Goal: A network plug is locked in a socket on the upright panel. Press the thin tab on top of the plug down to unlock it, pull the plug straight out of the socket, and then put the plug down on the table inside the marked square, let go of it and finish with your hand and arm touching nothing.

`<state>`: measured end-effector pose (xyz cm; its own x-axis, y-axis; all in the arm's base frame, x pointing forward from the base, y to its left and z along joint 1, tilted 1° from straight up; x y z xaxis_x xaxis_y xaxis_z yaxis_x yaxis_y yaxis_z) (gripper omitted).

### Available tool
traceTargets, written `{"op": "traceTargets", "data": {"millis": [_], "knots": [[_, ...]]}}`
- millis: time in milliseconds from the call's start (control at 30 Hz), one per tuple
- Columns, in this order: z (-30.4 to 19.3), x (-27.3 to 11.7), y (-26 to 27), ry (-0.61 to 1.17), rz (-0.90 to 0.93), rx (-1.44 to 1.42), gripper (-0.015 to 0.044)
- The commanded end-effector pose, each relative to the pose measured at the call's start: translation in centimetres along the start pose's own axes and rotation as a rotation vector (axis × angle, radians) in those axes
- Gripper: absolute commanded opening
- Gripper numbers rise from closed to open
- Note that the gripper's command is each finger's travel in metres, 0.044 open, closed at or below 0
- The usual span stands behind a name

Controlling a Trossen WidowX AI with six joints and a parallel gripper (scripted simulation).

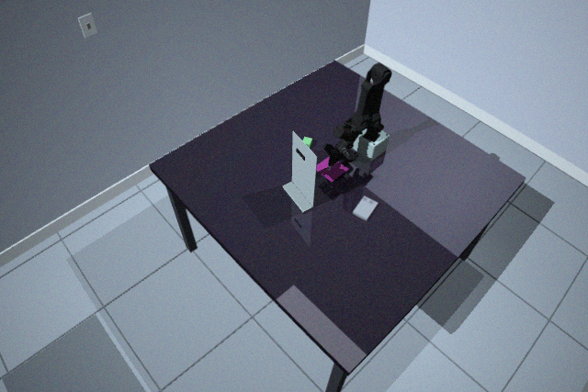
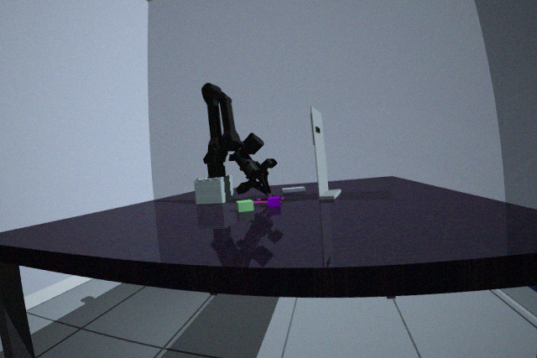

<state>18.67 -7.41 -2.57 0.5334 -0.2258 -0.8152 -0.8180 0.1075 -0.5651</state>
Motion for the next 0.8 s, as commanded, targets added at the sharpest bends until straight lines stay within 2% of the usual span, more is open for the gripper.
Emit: {"op": "traceTargets", "data": {"millis": [0,733,767], "knots": [[0.09,0.06,0.36,-0.005,0.012,0.0,0.0],[-0.12,0.31,0.27,0.001,0.008,0.003,0.0],[-0.12,0.31,0.27,0.001,0.008,0.003,0.0026]]}}
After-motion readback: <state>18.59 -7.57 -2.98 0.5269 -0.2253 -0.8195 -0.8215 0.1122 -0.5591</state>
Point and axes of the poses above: the point midway between the two fingers, 35 mm back from their tips, its own x axis out along the fingers, its own y axis across the jaws, z = x × y, the point moved 3 cm from there along -x, back along the fingers, and after that the axes turned 11 degrees about -x, right-handed, at the moved point
